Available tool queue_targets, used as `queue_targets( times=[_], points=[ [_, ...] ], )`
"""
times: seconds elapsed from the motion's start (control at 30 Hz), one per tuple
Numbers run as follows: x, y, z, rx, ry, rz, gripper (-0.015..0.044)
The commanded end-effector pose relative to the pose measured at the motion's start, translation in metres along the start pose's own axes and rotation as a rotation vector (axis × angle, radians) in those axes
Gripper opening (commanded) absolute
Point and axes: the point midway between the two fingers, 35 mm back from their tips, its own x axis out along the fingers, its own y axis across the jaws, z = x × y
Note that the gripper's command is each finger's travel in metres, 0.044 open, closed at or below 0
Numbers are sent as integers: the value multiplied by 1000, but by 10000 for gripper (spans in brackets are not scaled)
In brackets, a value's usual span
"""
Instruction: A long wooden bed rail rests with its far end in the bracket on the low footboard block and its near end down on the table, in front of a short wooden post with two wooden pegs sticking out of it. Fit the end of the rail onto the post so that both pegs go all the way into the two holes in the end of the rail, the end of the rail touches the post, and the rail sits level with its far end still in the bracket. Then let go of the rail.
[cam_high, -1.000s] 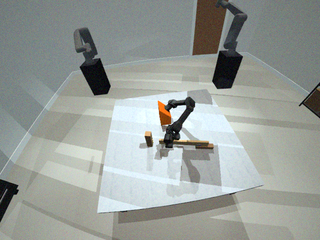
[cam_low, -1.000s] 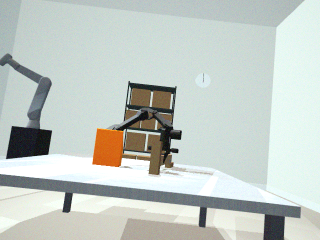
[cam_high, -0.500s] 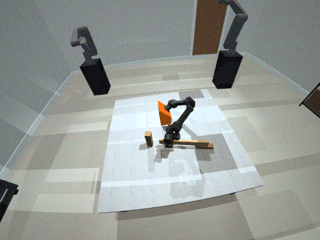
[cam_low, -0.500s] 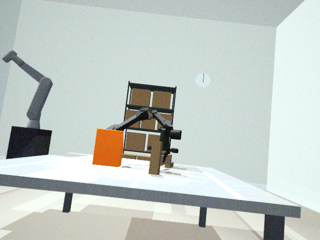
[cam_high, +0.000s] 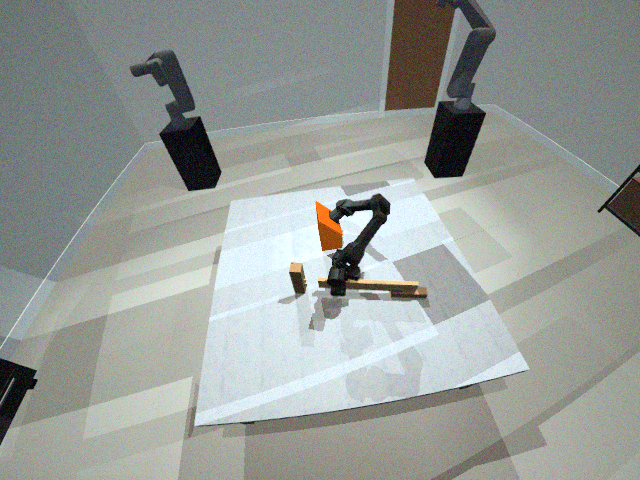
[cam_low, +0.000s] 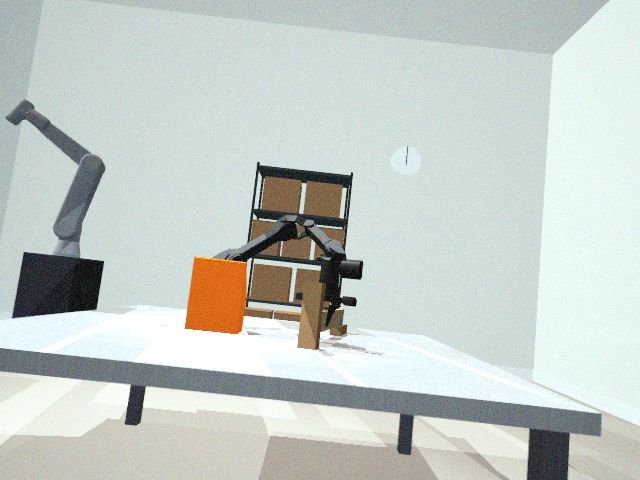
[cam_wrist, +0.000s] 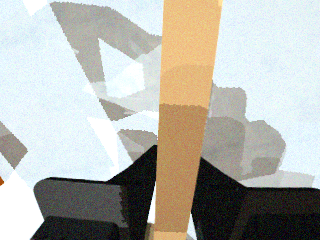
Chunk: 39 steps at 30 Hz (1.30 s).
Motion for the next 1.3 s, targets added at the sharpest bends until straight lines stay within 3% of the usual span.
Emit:
queue_targets(
  times=[0.0, 1.27],
  points=[
    [-1, -1, -1, 3, -4, -6, 0],
    [-3, 0, -13, 3, -3, -6, 0]
  ],
)
